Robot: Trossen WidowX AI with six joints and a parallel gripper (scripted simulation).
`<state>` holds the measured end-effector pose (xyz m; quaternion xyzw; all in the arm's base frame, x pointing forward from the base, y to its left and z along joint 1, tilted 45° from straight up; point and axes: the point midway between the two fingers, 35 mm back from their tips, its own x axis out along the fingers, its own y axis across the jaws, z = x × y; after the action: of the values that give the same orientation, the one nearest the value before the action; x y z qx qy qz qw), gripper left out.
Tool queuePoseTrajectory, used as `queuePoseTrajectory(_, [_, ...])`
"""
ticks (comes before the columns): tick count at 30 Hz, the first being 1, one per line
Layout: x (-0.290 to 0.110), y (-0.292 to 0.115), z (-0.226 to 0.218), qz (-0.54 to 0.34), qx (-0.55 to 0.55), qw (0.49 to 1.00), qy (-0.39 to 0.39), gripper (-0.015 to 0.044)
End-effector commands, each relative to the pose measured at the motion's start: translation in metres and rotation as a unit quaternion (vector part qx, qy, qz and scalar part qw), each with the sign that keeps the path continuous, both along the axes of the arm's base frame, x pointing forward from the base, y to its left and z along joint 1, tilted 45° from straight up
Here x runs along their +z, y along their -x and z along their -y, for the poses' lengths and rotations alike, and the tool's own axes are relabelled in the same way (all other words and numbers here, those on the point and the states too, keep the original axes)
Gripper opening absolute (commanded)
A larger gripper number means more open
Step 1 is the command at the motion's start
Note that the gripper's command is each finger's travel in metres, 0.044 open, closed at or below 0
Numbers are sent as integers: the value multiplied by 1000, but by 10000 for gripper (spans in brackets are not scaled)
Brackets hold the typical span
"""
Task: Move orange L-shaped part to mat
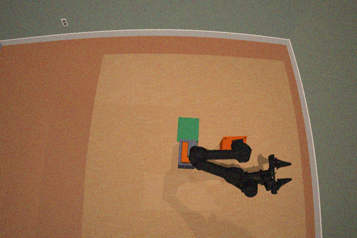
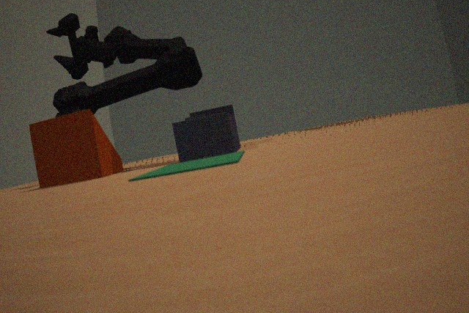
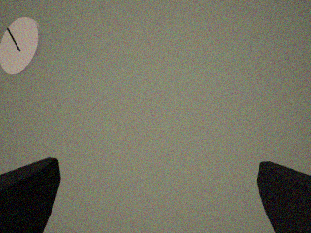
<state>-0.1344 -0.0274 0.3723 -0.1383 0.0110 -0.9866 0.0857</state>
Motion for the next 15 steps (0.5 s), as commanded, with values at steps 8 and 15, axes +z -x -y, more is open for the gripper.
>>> queuePoseTrajectory(8, [-6,23,-35,41,-104,994,4,190])
queuePoseTrajectory(15, [-21,39,-92,111,-232,966,30,180])
